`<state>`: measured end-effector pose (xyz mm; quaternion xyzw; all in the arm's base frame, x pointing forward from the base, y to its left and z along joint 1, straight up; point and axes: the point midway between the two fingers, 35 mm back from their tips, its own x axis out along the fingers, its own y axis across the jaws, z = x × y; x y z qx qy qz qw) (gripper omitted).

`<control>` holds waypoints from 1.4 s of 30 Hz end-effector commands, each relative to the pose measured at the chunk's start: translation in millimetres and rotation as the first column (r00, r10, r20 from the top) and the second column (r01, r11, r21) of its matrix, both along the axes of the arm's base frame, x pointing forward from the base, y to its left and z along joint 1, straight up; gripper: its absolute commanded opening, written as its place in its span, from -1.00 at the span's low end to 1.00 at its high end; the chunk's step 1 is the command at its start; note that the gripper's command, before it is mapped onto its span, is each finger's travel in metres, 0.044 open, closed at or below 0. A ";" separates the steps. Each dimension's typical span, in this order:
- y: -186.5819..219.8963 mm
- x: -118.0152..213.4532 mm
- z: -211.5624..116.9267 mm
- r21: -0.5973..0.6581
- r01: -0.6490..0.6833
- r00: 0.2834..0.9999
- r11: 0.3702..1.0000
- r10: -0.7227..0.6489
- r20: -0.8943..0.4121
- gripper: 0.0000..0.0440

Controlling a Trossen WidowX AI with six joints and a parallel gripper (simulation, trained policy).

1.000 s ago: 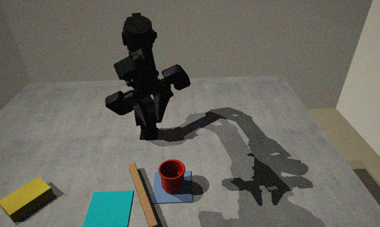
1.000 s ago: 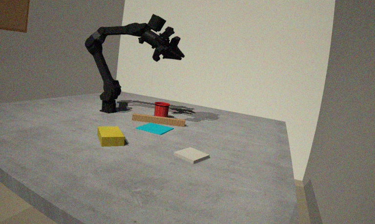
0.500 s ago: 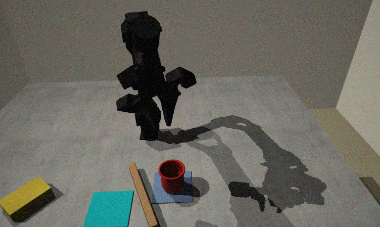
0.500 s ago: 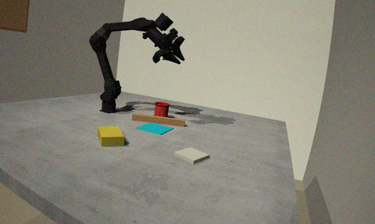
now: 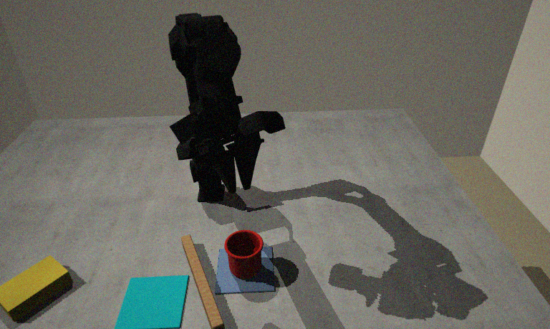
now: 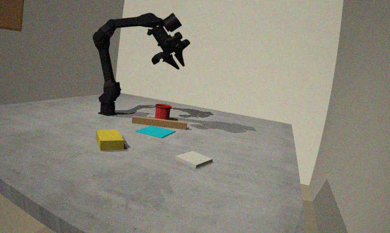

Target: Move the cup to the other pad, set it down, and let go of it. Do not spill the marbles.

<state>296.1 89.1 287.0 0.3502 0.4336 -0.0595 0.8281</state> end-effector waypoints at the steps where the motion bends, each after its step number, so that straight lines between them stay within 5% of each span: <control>1: 2.7 -1.7 -4.5 0.012 0.023 0.998 1.000 -0.022 -0.061 -0.41; 42: -18.0 -40.0 -107.5 -0.231 0.120 0.770 0.965 -0.238 -0.592 -0.33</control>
